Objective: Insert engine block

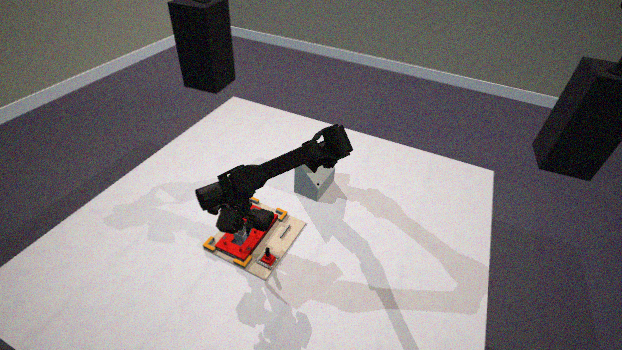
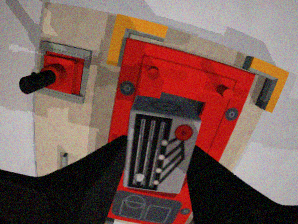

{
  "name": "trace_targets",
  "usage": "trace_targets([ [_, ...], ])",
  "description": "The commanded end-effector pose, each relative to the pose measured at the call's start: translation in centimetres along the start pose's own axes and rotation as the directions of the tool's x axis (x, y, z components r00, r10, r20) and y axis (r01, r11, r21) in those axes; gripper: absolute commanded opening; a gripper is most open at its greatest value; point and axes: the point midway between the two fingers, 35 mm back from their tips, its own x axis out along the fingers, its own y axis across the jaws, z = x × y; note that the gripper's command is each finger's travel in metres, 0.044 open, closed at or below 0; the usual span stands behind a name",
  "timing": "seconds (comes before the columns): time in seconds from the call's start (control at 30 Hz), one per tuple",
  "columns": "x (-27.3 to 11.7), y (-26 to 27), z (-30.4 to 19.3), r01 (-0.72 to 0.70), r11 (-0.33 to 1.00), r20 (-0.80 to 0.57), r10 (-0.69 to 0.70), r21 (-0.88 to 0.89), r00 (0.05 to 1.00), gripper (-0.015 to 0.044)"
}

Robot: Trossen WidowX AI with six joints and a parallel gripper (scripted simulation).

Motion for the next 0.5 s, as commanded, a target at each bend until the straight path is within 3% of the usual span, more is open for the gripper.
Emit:
trace_targets([
  [0.0, 0.67, -1.18, -0.62, -0.002, 0.998, -0.003, 0.002, 0.068, 1.000, 0.0000],
  [0.1, 0.89, -1.55, -0.81, -0.002, 0.996, -0.003, 0.003, 0.091, 1.000, 0.0000],
  [0.3, 0.87, -1.56, -0.74, -0.002, 0.994, -0.003, 0.003, 0.113, 1.000, 0.0157],
  [0.47, 0.89, -1.56, -0.76, -0.002, 0.994, -0.003, 0.003, 0.109, 1.000, 0.0159],
])
